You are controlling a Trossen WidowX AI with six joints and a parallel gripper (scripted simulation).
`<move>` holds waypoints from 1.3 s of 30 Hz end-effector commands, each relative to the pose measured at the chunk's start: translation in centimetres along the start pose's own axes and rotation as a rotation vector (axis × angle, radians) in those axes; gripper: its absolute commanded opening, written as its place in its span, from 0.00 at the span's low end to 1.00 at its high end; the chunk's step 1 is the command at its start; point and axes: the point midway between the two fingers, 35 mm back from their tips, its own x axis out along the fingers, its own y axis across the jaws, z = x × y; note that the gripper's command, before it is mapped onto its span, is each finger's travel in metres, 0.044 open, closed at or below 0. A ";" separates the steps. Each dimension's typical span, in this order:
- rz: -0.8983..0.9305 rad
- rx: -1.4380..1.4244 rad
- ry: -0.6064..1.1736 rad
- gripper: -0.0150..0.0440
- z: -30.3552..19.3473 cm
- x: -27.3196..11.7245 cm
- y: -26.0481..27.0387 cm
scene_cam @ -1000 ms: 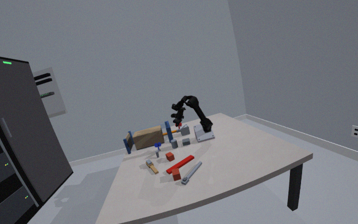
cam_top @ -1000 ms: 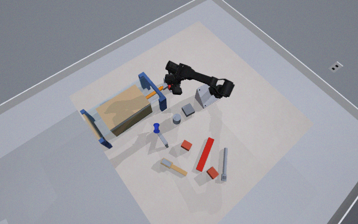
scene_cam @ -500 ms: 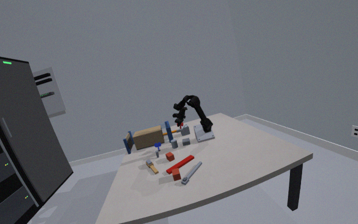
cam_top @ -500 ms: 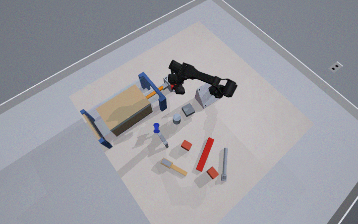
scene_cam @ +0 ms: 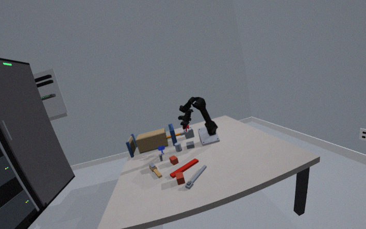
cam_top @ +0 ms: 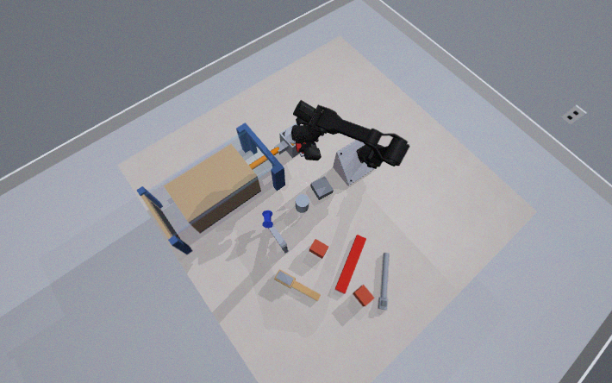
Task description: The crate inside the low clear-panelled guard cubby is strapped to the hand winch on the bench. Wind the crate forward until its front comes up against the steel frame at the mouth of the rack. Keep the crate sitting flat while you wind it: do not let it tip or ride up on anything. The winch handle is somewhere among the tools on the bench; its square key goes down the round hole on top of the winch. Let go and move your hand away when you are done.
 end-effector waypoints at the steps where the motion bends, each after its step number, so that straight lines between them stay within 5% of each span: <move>1: -0.010 0.032 0.021 0.25 -1.6 -0.4 -0.4; 39: -0.012 0.033 0.022 0.25 -5.3 -2.3 -3.1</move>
